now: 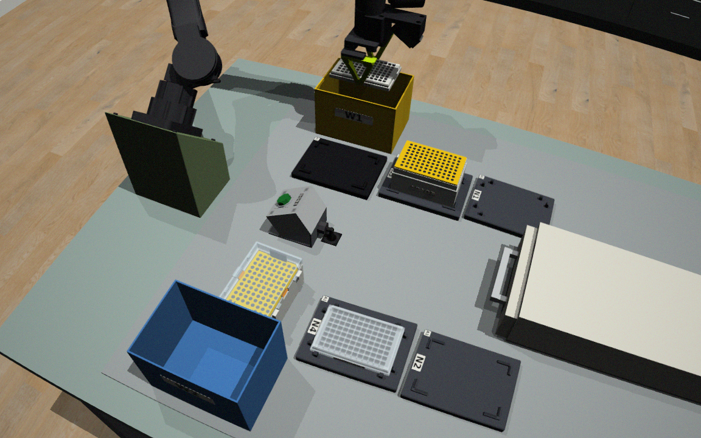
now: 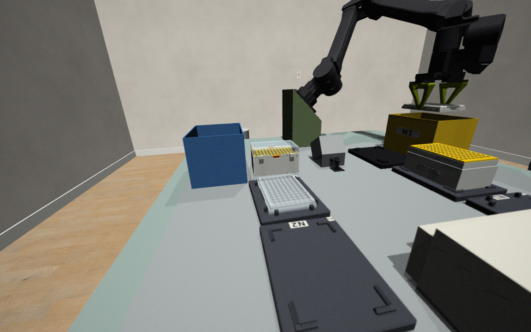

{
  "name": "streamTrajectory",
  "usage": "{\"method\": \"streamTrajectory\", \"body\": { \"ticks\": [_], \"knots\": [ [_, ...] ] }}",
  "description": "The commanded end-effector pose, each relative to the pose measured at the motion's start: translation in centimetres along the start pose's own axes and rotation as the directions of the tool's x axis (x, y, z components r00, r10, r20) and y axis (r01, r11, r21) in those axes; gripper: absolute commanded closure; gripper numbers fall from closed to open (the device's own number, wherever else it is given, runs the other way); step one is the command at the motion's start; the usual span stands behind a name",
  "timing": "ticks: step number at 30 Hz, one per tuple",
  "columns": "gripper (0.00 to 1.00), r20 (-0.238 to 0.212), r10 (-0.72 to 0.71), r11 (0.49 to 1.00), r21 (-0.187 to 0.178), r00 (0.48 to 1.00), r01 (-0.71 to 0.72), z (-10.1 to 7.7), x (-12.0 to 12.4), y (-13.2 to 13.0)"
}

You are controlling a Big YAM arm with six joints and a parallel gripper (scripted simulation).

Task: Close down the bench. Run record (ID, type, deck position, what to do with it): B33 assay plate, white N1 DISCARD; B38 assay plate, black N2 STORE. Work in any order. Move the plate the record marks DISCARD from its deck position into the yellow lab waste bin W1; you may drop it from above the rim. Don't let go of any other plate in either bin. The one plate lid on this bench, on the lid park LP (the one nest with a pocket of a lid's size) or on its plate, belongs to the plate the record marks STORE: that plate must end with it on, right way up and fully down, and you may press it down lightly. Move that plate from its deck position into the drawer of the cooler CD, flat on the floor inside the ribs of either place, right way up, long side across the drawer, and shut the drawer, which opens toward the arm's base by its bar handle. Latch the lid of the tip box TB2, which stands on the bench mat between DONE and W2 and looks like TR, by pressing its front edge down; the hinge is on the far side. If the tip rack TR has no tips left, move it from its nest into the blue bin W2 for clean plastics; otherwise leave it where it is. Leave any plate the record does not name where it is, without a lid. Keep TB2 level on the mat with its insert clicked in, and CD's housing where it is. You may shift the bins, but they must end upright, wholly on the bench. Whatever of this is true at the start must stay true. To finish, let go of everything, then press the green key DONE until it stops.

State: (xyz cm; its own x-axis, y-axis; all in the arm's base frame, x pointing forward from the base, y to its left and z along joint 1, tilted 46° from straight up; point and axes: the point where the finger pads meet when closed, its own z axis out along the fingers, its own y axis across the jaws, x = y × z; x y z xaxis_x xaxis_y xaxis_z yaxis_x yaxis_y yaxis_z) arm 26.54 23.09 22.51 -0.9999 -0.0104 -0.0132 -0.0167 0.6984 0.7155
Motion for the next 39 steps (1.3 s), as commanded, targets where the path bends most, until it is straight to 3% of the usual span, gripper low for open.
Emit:
{"method": "streamTrajectory", "body": {
  "ticks": [1, 22, 23, 39],
  "knots": [
    [1.0, 0.021, 0.003, 1.0, -0.004, 1.0, -0.003, -0.54, -0.16, -0.02],
    [1.0, 0.021, 0.003, 1.0, -0.004, 1.0, -0.003, -0.54, -0.16, -0.02],
    [0.0, 0.021, 0.003, 1.0, -0.004, 1.0, -0.003, -0.54, -0.16, -0.02],
    [0.0, 0.021, 0.003, 1.0, -0.004, 1.0, -0.003, -0.54, -0.16, -0.02]
  ]
}}
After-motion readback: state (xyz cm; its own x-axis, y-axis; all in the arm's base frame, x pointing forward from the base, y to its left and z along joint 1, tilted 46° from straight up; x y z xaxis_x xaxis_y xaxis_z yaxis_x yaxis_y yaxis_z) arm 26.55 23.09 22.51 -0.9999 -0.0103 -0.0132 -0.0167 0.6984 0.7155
